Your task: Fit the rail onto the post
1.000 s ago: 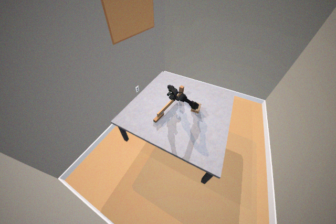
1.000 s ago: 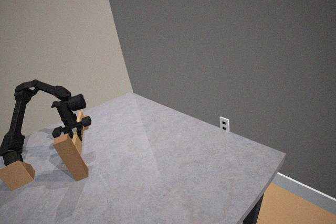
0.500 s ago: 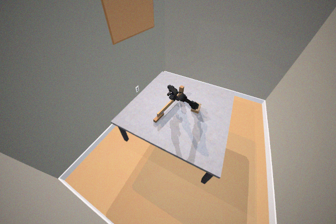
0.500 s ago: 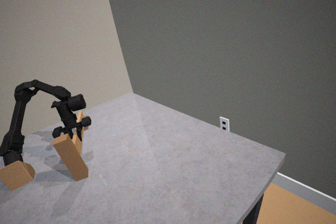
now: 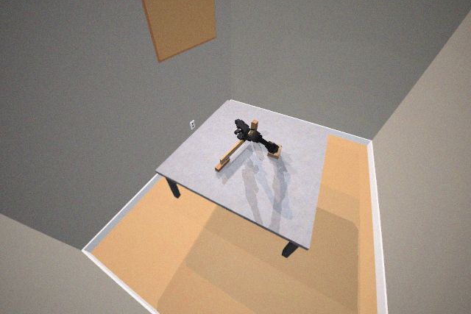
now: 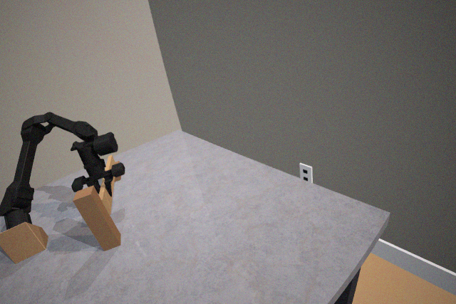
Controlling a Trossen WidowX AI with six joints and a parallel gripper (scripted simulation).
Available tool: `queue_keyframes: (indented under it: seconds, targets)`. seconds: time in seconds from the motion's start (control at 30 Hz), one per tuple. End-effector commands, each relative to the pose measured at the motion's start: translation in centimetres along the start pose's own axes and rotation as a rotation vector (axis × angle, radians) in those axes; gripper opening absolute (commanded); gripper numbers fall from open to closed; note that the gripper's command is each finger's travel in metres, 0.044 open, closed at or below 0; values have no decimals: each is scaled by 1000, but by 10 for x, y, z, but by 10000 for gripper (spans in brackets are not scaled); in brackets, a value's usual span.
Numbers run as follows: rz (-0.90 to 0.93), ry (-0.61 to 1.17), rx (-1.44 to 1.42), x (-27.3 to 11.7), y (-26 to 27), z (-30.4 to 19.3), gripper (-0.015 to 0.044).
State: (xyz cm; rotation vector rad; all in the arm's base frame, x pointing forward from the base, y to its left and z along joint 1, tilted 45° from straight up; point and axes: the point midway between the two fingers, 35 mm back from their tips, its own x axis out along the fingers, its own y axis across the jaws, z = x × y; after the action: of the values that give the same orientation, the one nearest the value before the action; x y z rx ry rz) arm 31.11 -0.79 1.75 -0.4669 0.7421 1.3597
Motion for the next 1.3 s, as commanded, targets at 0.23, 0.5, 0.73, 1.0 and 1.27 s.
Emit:
queue_keyframes:
  seconds: [0.23,0.5,0.73,1.0,1.27]
  targets:
    - [-3,-1,0,0,0,-2,0]
    - [-3,-1,0,-1,0,-4,0]
    - [-3,-1,0,-2,0,-6,0]
    - [-3,0,0,-3,0,-9,0]
    - [-3,0,0,-3,0,-11,0]
